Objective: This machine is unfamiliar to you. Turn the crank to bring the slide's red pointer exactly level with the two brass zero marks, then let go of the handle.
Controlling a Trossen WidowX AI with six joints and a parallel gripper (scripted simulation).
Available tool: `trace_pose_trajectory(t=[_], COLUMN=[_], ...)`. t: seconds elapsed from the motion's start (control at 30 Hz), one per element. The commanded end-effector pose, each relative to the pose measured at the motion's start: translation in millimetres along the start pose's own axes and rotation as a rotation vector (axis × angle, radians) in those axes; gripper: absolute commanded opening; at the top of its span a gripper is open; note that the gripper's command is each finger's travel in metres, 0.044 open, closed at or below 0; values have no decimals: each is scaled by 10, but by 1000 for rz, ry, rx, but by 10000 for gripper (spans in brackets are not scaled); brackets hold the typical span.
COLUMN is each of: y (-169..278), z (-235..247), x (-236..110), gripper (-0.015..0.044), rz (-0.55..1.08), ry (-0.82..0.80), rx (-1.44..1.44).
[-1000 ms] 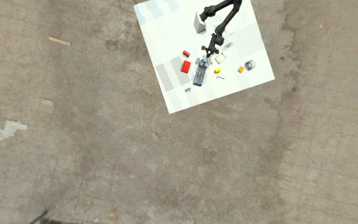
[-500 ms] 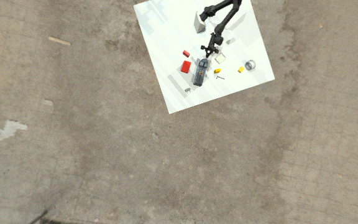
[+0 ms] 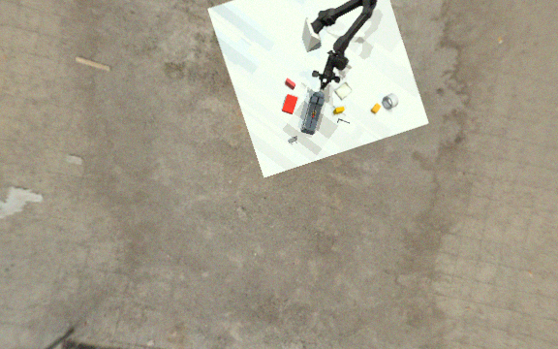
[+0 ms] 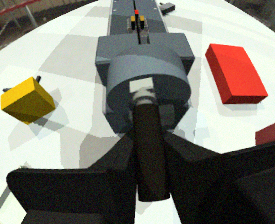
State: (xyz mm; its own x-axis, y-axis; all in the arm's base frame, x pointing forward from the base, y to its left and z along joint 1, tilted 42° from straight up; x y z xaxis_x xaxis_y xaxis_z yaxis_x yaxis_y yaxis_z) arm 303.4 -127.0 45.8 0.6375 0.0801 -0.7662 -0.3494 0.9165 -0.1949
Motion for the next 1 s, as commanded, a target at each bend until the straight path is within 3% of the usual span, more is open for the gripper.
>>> trace_pose_trajectory(t=[0.0, 0.97], y=[-16, -10], z=[-74, -122], x=[-17, -6], gripper=[0, 0], rz=[-10, -10], ry=[15, 16], rx=[10, 10])
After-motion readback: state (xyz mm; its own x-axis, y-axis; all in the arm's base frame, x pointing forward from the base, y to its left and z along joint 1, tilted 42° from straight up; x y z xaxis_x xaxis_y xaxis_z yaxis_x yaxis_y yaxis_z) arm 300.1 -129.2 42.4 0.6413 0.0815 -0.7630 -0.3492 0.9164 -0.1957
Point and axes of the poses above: the point midway between the two fingers, 35 mm back from their tips, its own x axis out along the fingers, its own z axis across the jaws, y = z × x, the point moved 10 cm from there along -x, back along the fingers, and after that the axes turned 8 degrees about x, right-handed, at the moved point
